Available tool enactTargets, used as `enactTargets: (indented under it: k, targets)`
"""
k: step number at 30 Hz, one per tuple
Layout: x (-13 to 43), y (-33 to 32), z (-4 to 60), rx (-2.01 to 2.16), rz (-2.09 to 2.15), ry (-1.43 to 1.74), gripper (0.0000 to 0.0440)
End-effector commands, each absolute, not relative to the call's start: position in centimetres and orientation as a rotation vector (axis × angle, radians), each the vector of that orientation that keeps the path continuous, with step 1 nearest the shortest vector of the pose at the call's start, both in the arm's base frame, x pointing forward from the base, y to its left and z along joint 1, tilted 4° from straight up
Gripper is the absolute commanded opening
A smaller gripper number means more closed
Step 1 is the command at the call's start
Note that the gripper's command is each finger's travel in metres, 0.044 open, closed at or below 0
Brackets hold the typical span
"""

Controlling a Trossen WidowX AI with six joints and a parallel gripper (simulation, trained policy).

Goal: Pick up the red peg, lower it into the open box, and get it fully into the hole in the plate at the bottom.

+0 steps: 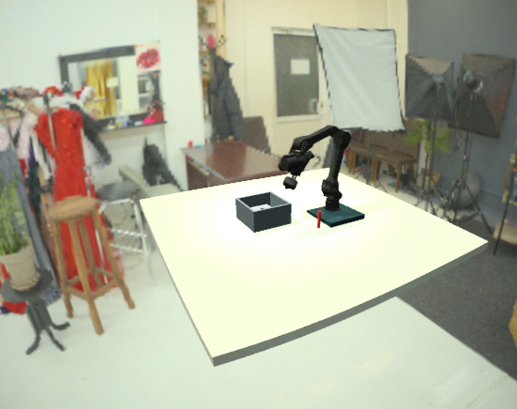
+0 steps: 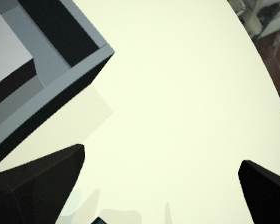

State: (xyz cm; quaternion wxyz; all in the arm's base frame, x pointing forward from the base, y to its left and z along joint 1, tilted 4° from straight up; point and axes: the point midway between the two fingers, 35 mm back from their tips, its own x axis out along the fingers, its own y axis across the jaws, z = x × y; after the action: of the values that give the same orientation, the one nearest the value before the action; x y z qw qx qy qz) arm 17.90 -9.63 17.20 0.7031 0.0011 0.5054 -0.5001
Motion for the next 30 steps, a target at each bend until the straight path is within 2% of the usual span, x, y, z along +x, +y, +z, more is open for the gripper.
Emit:
enactTargets:
  k: [1,17,30]
  targets:
    - [19.2,-6.8,16.8,0.082,-1.031,1.129,0.0440]
    - [19.6,6.4,13.7,0.384,-0.779,1.253,0.0440]
    - [18.6,10.9,9.4,0.442,-0.706,1.298,0.0440]
